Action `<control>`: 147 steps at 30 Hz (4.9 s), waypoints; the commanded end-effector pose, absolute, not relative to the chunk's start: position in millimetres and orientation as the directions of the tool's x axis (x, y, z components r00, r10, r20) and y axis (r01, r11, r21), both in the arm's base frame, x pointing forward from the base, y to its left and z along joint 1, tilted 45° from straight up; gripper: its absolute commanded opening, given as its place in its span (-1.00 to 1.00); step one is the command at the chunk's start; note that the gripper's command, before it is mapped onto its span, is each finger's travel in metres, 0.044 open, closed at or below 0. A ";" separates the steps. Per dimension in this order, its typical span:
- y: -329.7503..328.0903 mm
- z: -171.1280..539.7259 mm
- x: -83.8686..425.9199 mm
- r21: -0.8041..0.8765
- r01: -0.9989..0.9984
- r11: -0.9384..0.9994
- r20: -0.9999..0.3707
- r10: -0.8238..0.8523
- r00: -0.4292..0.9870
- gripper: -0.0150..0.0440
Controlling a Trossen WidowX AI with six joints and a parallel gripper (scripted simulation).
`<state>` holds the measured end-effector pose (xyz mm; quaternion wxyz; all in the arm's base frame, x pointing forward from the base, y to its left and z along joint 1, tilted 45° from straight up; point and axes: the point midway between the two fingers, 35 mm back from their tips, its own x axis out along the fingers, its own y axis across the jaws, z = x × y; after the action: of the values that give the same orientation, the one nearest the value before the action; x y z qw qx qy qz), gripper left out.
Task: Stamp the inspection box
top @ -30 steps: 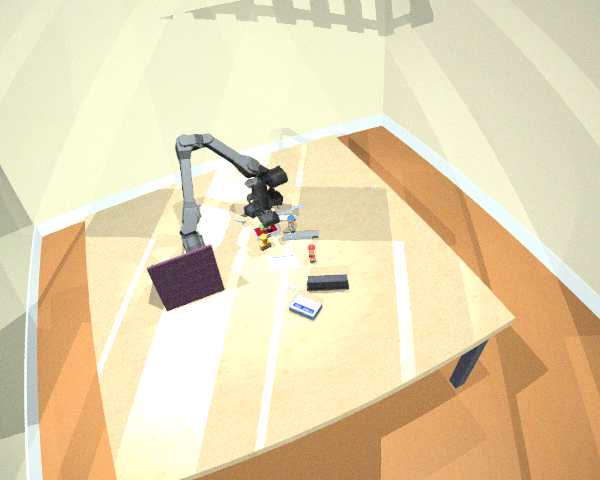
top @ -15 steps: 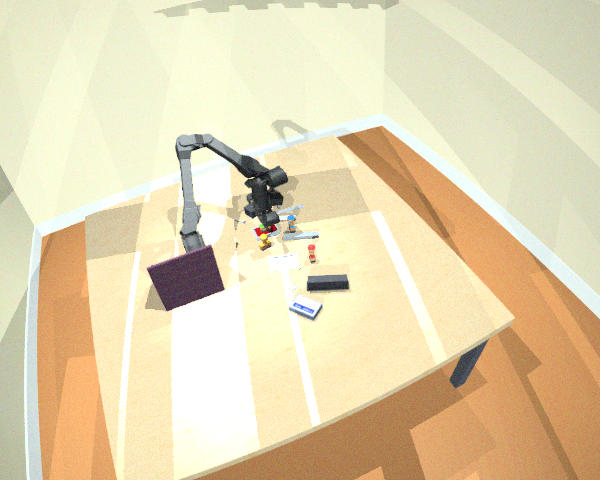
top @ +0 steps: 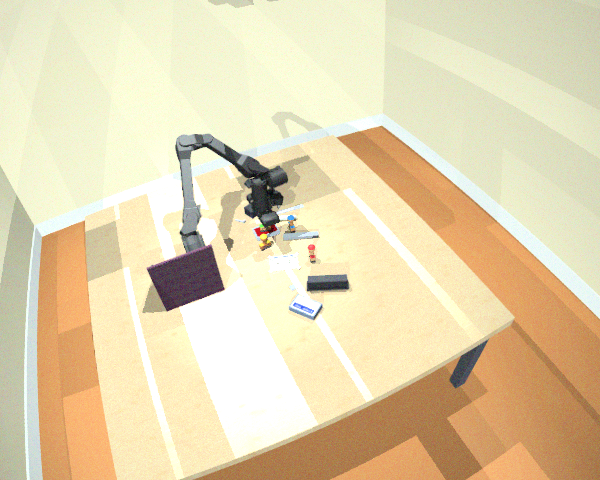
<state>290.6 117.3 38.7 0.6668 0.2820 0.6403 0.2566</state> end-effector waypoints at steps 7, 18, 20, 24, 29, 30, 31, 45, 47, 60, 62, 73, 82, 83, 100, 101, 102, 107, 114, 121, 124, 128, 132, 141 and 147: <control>118.1 38.8 290.5 0.705 0.019 0.709 -0.709 0.704 0.047 -0.49; 114.8 42.0 290.3 0.705 0.019 0.709 -0.709 0.704 0.047 -0.49; 114.1 42.7 290.3 0.705 0.019 0.709 -0.709 0.704 0.047 -0.49; 112.7 44.0 290.2 0.705 0.019 0.709 -0.709 0.703 0.047 -0.49; 111.0 45.7 290.1 0.705 0.019 0.709 -0.709 0.703 0.047 -0.49; 110.0 46.6 290.2 0.704 0.019 0.710 -0.709 0.703 0.047 -0.49; 108.8 47.6 290.2 0.704 0.019 0.710 -0.710 0.703 0.047 -0.49; 92.5 63.1 289.9 0.703 0.019 0.711 -0.711 0.701 0.047 -0.49; 90.2 65.3 289.7 0.703 0.019 0.711 -0.711 0.701 0.047 -0.49; 77.3 78.9 287.7 0.703 0.019 0.711 -0.711 0.702 0.047 -0.49; 74.3 76.1 288.8 0.702 0.028 0.711 -0.712 0.701 0.047 -0.49; 24.4 29.3 297.4 0.683 0.180 0.708 -0.725 0.687 0.048 -0.49; -15.5 -10.4 292.1 0.667 0.300 0.682 -0.724 0.688 0.046 -0.49; -19.7 -14.8 290.9 0.666 0.313 0.677 -0.723 0.689 0.046 -0.49; -43.2 -45.5 280.3 0.655 0.393 0.645 -0.714 0.698 0.045 -0.49; -42.8 -46.0 280.4 0.655 0.393 0.645 -0.714 0.698 0.045 -0.49; -42.4 -46.5 280.5 0.655 0.394 0.645 -0.715 0.698 0.046 -0.49; -40.2 -49.0 280.9 0.655 0.394 0.645 -0.715 0.698 0.046 -0.49; -37.0 -52.4 281.5 0.654 0.394 0.645 -0.716 0.697 0.047 -0.49; -33.9 -55.9 282.1 0.654 0.394 0.646 -0.716 0.696 0.048 -0.49; -32.5 -57.4 282.3 0.654 0.394 0.646 -0.716 0.696 0.048 -0.49; -30.6 -59.3 282.5 0.654 0.394 0.646 -0.717 0.696 0.048 -0.49; -28.8 -61.2 282.7 0.654 0.394 0.646 -0.717 0.696 0.049 -0.49; -24.6 -65.5 283.1 0.654 0.394 0.646 -0.717 0.695 0.050 -0.49; -21.7 -68.4 283.4 0.654 0.394 0.646 -0.717 0.695 0.051 -0.49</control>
<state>283.2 -23.5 -67.0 0.6041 0.3992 0.6782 0.1258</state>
